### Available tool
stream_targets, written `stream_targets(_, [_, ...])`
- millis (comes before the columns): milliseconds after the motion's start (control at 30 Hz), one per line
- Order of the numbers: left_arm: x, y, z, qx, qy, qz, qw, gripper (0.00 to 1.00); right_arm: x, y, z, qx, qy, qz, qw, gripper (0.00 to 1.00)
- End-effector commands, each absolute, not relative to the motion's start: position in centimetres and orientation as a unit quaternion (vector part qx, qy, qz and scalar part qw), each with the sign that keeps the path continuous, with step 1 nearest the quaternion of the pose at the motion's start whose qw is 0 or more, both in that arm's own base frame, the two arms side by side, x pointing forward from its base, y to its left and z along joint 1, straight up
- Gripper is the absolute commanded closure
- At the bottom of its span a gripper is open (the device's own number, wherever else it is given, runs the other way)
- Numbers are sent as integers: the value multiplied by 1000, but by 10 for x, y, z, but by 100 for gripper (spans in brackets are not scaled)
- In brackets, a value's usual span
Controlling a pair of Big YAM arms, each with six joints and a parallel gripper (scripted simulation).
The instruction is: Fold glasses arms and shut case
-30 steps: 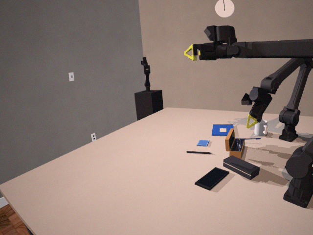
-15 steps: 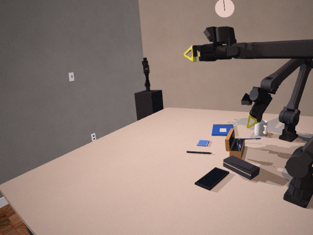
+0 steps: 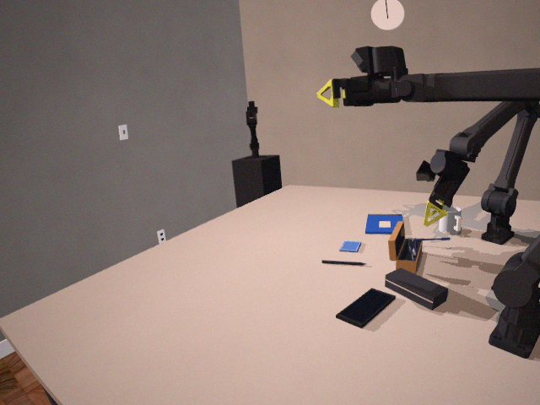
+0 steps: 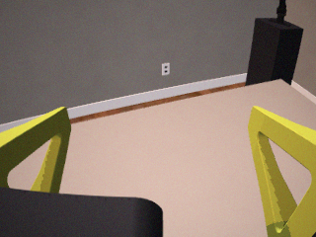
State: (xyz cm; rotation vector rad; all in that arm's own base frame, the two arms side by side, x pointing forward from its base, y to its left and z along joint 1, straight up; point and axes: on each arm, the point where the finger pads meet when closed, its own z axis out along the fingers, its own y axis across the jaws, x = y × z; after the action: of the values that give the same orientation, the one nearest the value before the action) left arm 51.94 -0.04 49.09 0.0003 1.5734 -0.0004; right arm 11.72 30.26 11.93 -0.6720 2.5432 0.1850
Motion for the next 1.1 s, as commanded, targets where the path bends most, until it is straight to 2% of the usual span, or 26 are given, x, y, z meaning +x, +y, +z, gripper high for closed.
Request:
stream_targets(0, [515, 5, 519, -6, 691, 2, 723, 0, 121, 309, 119, -239, 935, 72, 251, 4])
stream_targets(1067, [514, 4, 522, -6, 688, 2, 725, 0, 140, 309, 134, -477, 864, 51, 154, 4])
